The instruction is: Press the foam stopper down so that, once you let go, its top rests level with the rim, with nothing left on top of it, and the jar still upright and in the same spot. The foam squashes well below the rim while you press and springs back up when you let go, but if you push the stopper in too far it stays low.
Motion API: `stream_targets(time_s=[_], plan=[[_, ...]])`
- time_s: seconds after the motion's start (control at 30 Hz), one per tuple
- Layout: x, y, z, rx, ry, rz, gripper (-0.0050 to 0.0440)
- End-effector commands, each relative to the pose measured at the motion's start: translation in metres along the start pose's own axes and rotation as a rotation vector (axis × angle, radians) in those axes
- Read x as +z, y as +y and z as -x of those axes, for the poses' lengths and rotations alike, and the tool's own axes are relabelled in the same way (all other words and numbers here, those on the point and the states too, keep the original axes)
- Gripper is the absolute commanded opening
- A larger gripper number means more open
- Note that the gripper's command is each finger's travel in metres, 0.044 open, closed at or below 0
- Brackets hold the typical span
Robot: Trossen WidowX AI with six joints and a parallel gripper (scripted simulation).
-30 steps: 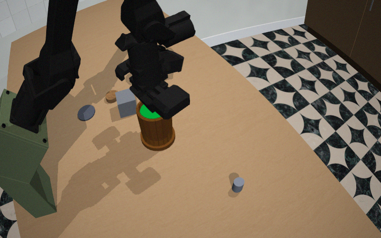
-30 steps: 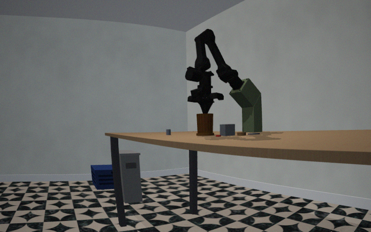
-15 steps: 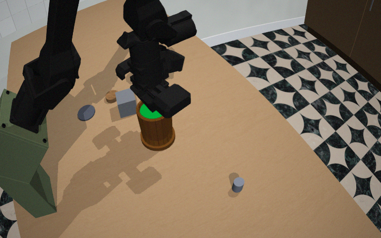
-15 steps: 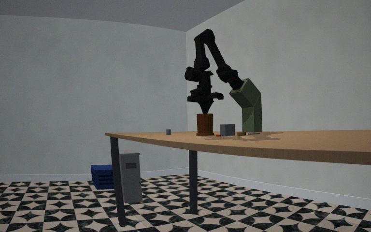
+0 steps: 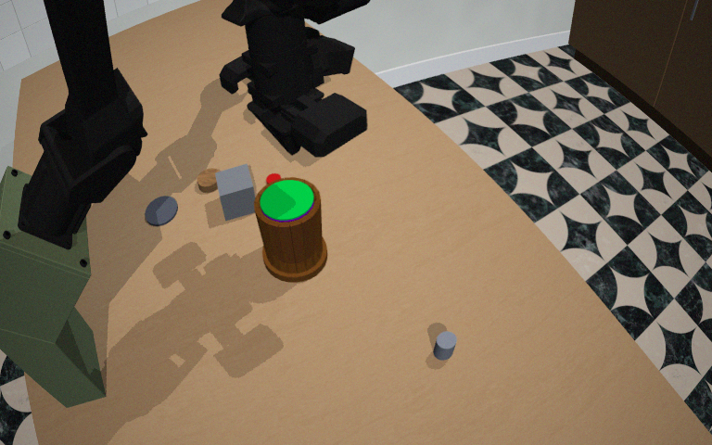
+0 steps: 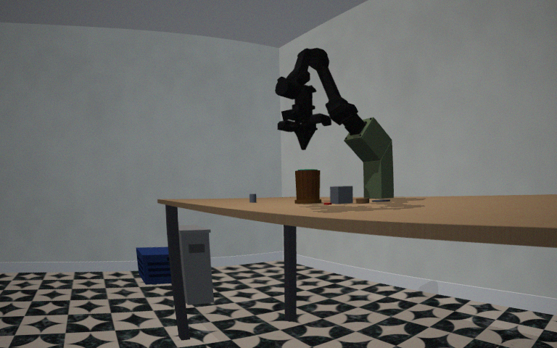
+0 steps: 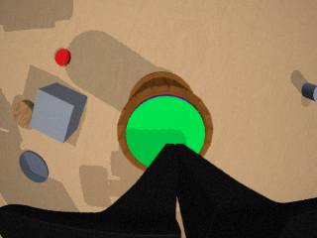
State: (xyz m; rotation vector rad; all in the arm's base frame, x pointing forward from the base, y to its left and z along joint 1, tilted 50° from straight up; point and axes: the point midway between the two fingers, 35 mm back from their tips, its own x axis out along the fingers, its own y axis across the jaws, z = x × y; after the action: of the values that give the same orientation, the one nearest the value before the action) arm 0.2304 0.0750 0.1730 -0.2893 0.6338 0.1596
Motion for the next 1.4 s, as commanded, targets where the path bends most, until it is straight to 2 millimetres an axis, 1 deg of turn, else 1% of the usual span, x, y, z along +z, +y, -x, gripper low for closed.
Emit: stream_targets(time_s=[0.0, 0.13, 0.17, 1.37], plan=[[-0.0102, -0.001, 0.0098, -0.007, 0.046, 0.014, 0.0], [-0.0102, -0.001, 0.0098, -0.007, 0.046, 0.014, 0.0], [-0.0114, 0.0, 0.0062, -0.003, 0.049, 0.018, 0.0], [-0.0114, 0.0, 0.0062, -0.003, 0.049, 0.018, 0.0]])
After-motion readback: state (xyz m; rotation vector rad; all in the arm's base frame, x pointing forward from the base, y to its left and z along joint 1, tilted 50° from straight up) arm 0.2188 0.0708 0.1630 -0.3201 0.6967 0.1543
